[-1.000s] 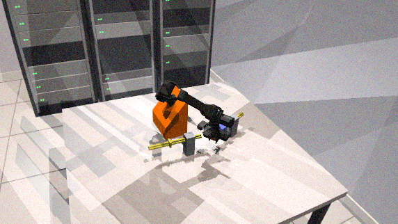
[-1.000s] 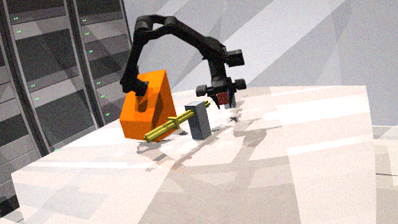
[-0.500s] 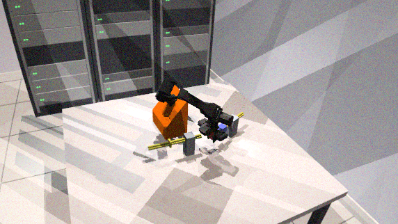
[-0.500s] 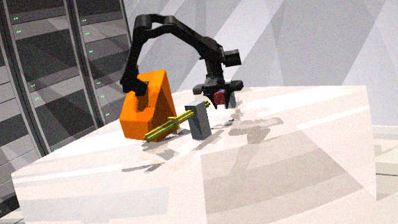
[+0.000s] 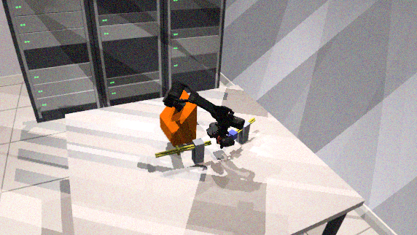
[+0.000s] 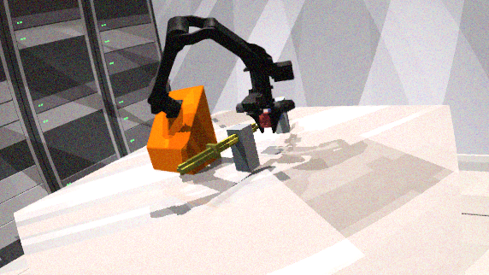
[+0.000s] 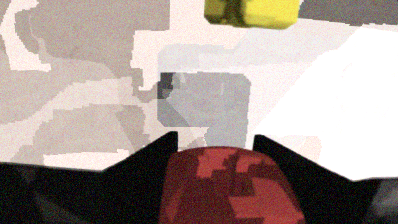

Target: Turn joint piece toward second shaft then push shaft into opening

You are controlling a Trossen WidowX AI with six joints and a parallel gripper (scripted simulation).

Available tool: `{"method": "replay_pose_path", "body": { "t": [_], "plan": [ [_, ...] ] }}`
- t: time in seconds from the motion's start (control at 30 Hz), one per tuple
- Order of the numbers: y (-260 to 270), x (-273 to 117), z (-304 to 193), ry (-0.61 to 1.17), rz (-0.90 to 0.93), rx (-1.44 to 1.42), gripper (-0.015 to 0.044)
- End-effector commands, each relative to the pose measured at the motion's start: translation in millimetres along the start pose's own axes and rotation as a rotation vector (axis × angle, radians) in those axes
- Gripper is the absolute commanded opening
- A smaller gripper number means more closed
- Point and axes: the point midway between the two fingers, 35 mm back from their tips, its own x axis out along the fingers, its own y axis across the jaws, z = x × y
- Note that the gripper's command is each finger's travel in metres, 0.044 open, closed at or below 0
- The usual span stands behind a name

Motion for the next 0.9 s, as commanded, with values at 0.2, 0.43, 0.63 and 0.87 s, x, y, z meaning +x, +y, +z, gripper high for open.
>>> {"method": "replay_pose_path", "body": {
  "t": [0.2, 0.43, 0.63, 0.87],
  "plan": [
    [-1.2, -0.2, 0.1, -0.008, -0.002, 0.026, 0.0000],
    [-1.2, -0.2, 0.1, -0.008, -0.002, 0.026, 0.0000],
    [-1.2, -0.2, 0.1, -0.008, -0.002, 0.026, 0.0131],
    [-1.2, -0.2, 0.1, -0.008, -0.002, 0.026, 0.0252]
  ]
}}
